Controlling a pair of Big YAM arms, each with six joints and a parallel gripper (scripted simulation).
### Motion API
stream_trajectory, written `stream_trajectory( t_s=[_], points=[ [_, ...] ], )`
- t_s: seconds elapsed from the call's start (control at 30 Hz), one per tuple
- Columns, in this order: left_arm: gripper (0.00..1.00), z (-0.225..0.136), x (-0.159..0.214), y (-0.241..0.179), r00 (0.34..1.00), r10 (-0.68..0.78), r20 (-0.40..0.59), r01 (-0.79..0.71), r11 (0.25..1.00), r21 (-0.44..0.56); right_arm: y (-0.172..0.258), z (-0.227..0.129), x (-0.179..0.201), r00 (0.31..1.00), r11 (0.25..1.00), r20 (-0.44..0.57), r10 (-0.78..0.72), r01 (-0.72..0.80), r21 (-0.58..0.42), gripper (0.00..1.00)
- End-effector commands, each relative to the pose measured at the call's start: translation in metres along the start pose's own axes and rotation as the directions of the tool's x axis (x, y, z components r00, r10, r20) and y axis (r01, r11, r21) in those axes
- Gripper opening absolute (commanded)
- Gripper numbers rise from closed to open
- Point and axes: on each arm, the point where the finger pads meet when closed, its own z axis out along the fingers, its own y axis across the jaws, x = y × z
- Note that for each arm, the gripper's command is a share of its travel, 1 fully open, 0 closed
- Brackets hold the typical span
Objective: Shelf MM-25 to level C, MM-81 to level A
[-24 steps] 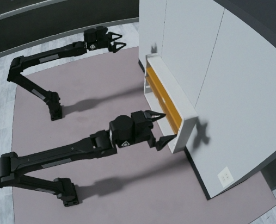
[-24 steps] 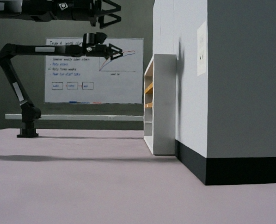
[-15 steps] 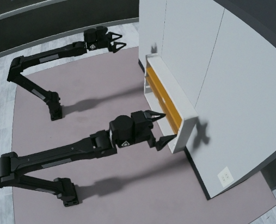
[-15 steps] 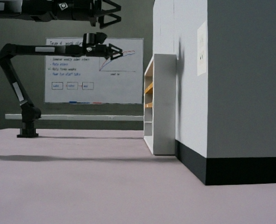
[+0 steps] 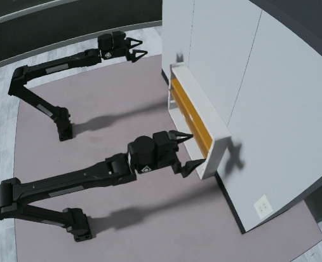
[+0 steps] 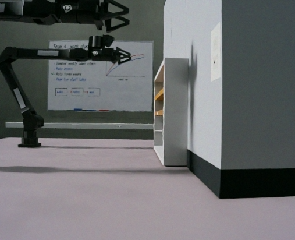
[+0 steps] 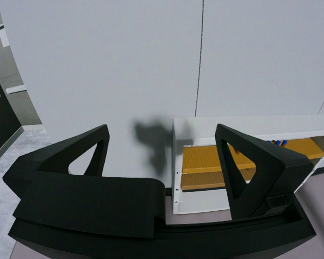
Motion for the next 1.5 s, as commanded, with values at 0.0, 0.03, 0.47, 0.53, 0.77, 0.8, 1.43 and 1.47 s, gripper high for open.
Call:
stream_trajectory(
  t_s=[0.0, 0.03, 0.47, 0.53, 0.77, 0.8, 1.43, 1.47],
  points=[
    [1.00, 0.013, 0.022, -0.036, 0.978, 0.208, 0.007, -0.208, 0.978, 0.024, 0.025, 0.001, 0.036, 1.000, 1.000, 0.014, 0.001, -0.001, -0.022, 1.00],
    [1.00, 0.016, 0.028, -0.045, 0.967, 0.256, 0.009, -0.256, 0.966, 0.023, 0.031, 0.000, 0.048, 1.000, 1.000, 0.016, 0.002, -0.002, -0.021, 1.00],
    [1.00, 0.053, 0.061, -0.147, 0.745, 0.665, 0.048, -0.664, 0.747, -0.031, 0.074, -0.037, 0.152, 0.999, 1.000, 0.036, 0.002, -0.002, -0.006, 1.00],
    [1.00, 0.061, 0.061, -0.163, 0.702, 0.710, 0.055, -0.708, 0.704, -0.048, 0.076, -0.042, 0.160, 0.999, 1.000, 0.037, 0.002, -0.001, -0.003, 1.00],
    [1.00, 0.080, 0.094, -0.217, 0.514, 0.857, 0.037, -0.855, 0.515, -0.067, 0.080, -0.048, 0.169, 0.999, 1.000, 0.043, 0.003, -0.004, 0.003, 1.00],
    [1.00, 0.083, 0.099, -0.225, 0.483, 0.875, 0.034, -0.872, 0.485, -0.070, 0.080, -0.047, 0.165, 0.999, 1.000, 0.050, 0.005, -0.006, 0.003, 1.00],
    [1.00, 0.122, 0.178, -0.338, 0.037, 0.999, -0.013, -0.996, 0.036, -0.077, 0.076, -0.046, 0.148, 0.997, 1.000, 0.082, 0.014, -0.015, 0.012, 1.00],
    [1.00, 0.124, 0.179, -0.339, 0.035, 0.999, -0.016, -0.996, 0.034, -0.077, 0.076, -0.046, 0.148, 0.997, 1.000, 0.082, 0.014, -0.015, 0.012, 1.00]
  ],
)
